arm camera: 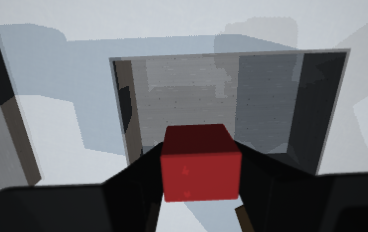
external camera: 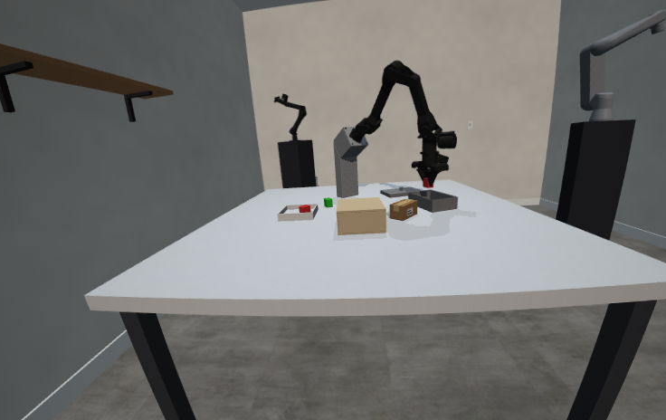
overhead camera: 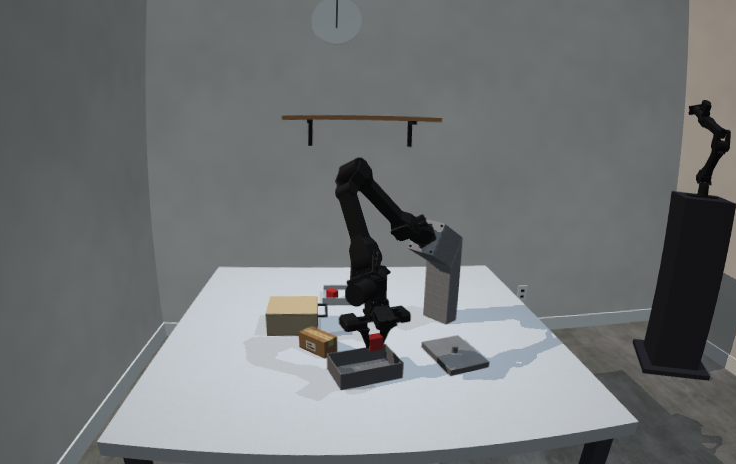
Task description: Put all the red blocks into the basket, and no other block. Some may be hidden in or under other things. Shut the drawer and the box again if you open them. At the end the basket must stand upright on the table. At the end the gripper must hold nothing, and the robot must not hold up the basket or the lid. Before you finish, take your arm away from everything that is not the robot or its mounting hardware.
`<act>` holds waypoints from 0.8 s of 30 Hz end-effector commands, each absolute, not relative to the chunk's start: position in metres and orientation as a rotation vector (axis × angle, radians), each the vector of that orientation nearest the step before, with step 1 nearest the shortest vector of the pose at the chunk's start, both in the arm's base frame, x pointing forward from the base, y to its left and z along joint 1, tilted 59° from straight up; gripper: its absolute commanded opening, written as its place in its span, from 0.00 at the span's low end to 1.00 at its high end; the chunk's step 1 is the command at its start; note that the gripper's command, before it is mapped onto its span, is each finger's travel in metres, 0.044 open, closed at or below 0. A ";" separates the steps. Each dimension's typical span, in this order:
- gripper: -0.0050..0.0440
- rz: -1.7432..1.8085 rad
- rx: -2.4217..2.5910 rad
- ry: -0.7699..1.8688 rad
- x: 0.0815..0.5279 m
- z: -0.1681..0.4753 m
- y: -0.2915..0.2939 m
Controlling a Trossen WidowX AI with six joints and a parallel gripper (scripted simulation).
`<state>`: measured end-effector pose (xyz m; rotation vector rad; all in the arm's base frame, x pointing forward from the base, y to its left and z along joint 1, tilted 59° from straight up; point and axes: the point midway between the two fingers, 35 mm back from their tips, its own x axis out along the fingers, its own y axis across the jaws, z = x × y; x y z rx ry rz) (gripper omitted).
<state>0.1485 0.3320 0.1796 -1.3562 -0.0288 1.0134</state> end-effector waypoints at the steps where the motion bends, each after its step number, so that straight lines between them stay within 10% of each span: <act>1: 0.10 1.010 -1.351 -0.032 0.135 0.192 0.317; 13: 0.10 0.995 -1.230 0.035 0.131 0.207 0.287; 24: 0.10 0.970 -1.066 0.121 0.217 0.235 0.227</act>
